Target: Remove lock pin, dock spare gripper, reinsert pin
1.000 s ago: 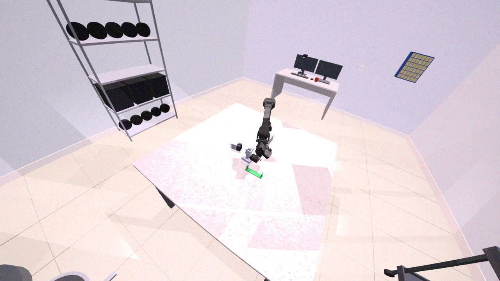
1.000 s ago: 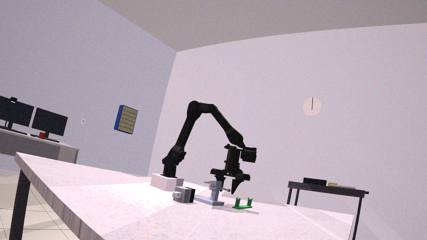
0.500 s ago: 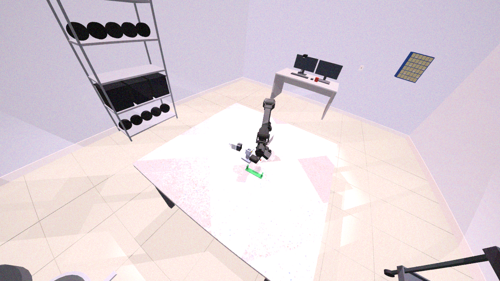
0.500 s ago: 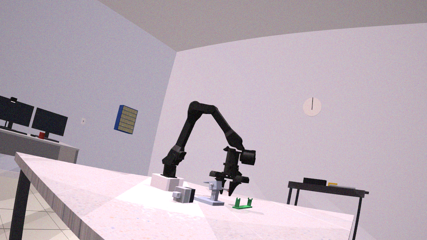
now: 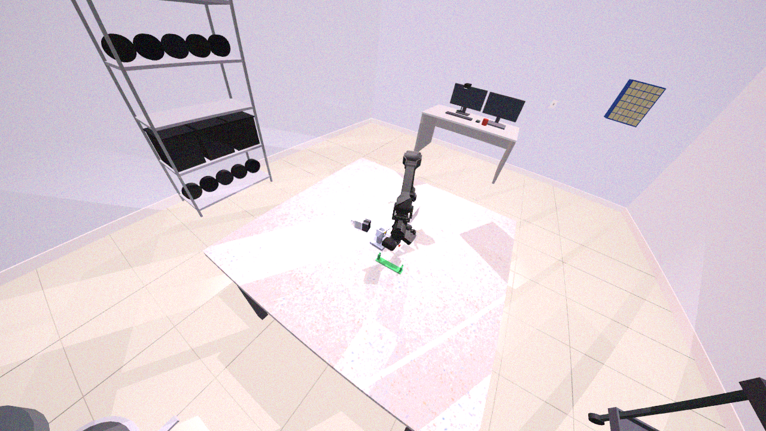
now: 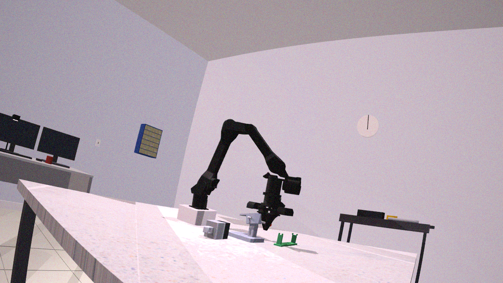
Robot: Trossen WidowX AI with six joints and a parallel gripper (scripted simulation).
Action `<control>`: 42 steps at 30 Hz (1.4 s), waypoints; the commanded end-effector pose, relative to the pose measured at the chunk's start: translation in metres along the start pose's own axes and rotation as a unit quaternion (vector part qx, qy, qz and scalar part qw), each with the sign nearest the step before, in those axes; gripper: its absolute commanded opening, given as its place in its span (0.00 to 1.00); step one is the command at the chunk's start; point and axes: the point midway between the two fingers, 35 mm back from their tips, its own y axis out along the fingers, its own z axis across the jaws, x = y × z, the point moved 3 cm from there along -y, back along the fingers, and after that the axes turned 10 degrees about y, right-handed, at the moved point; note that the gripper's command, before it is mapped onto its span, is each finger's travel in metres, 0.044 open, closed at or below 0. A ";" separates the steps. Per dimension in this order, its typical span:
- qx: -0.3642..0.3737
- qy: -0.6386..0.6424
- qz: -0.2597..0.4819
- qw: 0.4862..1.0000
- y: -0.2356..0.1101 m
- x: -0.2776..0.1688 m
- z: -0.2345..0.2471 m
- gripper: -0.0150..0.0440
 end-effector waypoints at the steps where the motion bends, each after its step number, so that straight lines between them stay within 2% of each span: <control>1: 0.002 -0.001 -0.007 1.000 0.000 0.001 0.000 0.25; 11: 0.013 0.009 -0.071 0.997 -0.009 0.002 -0.002 0.25; 42: 0.016 0.007 -0.075 0.997 -0.014 0.020 -0.001 0.25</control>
